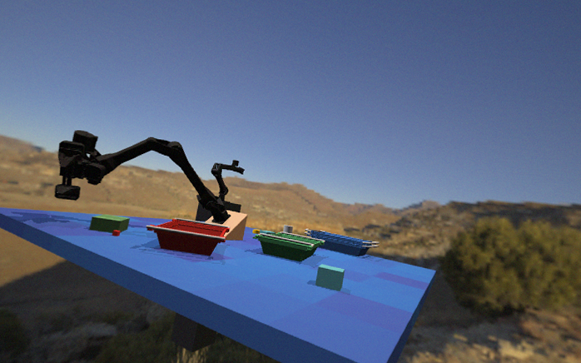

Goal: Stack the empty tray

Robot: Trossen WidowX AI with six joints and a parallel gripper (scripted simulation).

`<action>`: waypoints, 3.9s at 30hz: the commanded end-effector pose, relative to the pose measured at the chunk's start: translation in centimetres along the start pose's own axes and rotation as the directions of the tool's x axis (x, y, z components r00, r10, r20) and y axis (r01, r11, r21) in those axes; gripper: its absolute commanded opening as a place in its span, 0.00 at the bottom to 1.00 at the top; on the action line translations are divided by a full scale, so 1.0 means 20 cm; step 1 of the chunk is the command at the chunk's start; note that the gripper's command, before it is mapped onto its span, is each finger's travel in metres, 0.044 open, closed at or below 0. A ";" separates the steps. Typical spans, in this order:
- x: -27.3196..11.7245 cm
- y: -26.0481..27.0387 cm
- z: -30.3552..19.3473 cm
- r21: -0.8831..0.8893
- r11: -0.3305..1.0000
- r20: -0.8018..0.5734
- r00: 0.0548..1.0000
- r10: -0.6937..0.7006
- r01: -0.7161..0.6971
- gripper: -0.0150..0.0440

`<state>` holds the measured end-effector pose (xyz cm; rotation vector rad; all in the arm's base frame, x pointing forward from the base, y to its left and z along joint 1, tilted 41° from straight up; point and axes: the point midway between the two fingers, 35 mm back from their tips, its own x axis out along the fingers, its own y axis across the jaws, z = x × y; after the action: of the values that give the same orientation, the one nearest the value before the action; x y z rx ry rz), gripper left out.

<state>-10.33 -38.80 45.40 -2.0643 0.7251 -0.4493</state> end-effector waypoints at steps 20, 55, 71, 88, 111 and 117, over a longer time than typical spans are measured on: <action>0.00 0.00 0.00 0.000 1.000 0.000 1.000 0.000 0.000 0.39; -0.17 -0.48 0.02 -0.116 0.993 -0.041 0.999 0.032 -0.037 0.39; 0.38 -0.28 -0.01 0.501 0.844 -0.010 0.976 -0.215 0.191 0.39; 1.24 -0.41 0.47 0.953 0.291 0.024 0.936 -0.350 0.085 0.39; 1.94 -0.48 1.88 0.816 -0.448 0.348 0.929 -0.125 -0.366 0.39; 1.94 -0.46 2.41 0.695 -0.600 0.502 0.865 0.012 -0.396 0.39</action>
<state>47.05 -32.40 30.96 0.0526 0.1585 -0.2884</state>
